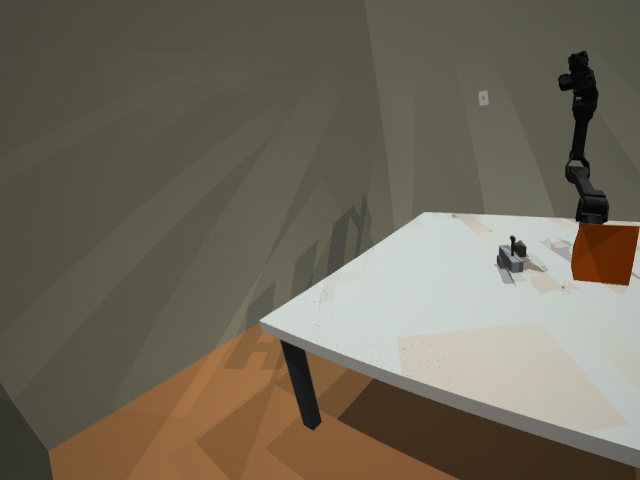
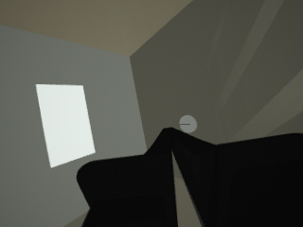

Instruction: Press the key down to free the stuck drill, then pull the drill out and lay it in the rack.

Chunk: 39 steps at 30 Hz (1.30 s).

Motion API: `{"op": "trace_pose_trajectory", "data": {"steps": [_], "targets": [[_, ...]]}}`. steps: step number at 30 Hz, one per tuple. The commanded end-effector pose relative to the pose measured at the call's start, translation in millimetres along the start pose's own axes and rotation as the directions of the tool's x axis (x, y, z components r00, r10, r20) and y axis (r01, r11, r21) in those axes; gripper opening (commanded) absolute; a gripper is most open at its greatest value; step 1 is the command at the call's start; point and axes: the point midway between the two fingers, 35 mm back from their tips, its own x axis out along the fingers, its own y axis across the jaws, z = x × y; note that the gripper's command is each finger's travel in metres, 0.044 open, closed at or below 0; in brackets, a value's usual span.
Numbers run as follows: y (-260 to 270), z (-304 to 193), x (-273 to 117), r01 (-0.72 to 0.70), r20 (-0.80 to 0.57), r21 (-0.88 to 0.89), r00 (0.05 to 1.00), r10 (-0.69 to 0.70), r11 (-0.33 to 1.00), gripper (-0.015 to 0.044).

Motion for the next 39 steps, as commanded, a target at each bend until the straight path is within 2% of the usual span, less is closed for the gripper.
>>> {"op": "trace_pose_trajectory", "data": {"steps": [1, 6, 11, 19, 23, 30, 35, 39], "targets": [[-32, 3, 33, 0.114, 0.067, -0.11, 0.992, -0.107, 0.987, 0.0], [-85, 19, 75, 0.312, 0.184, -0.276, 0.946, -0.268, 0.909, 0.0], [-134, 40, 103, 0.484, 0.283, -0.352, 0.871, -0.402, 0.801, 0.0], [-242, 106, 130, 0.792, 0.457, -0.383, 0.61, -0.647, 0.476, 0.0], [-301, 139, 127, 0.89, 0.507, -0.381, 0.427, -0.749, 0.249, 0.0], [-396, 192, 93, 0.919, 0.518, -0.365, 0.066, -0.853, -0.151, 0.0], [-456, 220, 48, 0.833, 0.46, -0.382, -0.205, -0.864, -0.401, 0.0], [-497, 233, 5, 0.72, 0.376, -0.427, -0.408, -0.832, -0.547, 0.0]]}}
